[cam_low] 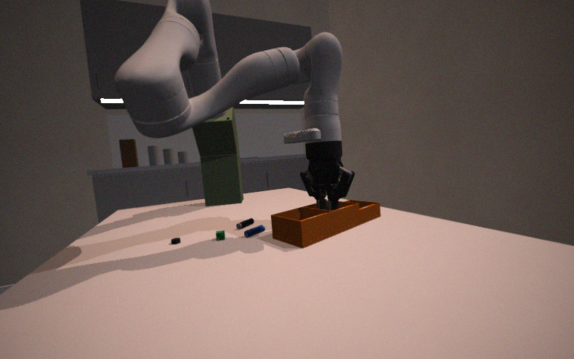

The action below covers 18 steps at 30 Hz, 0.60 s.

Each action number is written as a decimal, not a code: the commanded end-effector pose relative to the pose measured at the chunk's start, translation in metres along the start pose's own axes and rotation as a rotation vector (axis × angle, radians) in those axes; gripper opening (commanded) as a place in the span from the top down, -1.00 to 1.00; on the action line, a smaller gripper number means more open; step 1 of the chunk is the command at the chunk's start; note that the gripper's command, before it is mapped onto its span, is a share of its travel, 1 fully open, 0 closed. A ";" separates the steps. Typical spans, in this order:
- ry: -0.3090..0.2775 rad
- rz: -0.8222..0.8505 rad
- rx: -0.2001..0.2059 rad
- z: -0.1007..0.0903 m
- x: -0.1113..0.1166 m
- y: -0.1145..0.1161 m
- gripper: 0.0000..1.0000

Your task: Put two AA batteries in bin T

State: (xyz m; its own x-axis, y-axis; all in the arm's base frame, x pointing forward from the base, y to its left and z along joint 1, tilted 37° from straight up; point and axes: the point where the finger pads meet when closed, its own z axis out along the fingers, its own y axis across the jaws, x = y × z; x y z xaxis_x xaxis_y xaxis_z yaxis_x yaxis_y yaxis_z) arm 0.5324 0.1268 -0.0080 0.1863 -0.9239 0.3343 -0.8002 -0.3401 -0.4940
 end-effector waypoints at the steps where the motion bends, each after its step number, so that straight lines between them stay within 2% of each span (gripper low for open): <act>1: 0.000 0.000 0.001 0.000 0.000 -0.001 0.43; 13: 0.000 0.000 0.001 0.000 0.000 -0.001 0.43; 18: 0.000 0.000 0.001 -0.007 0.000 -0.001 0.43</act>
State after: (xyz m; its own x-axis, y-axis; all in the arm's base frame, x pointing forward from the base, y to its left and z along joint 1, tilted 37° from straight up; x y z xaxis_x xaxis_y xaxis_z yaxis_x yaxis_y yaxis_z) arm 0.5294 0.1265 -0.0054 0.1838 -0.9244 0.3341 -0.8028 -0.3373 -0.4916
